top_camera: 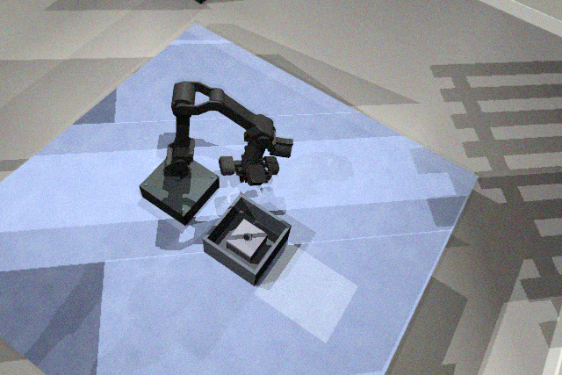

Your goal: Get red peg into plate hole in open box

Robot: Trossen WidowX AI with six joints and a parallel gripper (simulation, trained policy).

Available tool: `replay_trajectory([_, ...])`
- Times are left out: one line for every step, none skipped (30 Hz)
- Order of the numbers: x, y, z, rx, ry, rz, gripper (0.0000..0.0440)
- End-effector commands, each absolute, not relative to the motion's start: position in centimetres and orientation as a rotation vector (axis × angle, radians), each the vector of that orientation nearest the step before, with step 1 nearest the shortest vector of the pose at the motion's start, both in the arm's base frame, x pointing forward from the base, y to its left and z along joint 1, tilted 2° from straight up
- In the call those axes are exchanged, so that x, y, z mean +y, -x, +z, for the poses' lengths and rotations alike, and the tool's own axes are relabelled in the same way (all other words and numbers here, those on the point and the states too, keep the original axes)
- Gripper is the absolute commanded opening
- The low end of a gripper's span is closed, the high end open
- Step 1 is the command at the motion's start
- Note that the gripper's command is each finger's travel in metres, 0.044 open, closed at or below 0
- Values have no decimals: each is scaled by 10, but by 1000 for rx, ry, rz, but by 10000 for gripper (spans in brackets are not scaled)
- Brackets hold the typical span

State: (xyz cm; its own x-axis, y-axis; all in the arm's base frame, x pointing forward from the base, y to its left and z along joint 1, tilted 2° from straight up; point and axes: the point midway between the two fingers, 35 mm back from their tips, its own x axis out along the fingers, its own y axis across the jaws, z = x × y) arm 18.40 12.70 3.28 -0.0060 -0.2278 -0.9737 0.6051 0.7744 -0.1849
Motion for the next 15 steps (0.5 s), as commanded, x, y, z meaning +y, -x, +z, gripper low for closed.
replay_trajectory([124, -195, 55, 1392, -345, -670, 0])
replay_trajectory([123, -197, 60, 1384, -350, -672, 0])
replay_trajectory([122, -200, 65, 1374, -355, -675, 0])
replay_trajectory([121, -202, 69, 1365, -361, -678, 0])
replay_trajectory([120, -205, 74, 1355, -368, -682, 0])
replay_trajectory([119, -208, 78, 1345, -376, -687, 0])
replay_trajectory([117, -211, 82, 1336, -384, -693, 0])
replay_trajectory([115, -214, 87, 1326, -392, -699, 0])
replay_trajectory([113, -216, 90, 1317, -400, -707, 0])
replay_trajectory([111, -219, 94, 1308, -409, -715, 0])
replay_trajectory([109, -221, 96, 1299, -417, -724, 0])
replay_trajectory([106, -224, 98, 1290, -426, -733, 0])
replay_trajectory([103, -227, 101, 1281, -436, -742, 0])
replay_trajectory([100, -230, 102, 1272, -445, -752, 0])
replay_trajectory([97, -234, 104, 1263, -454, -760, 0])
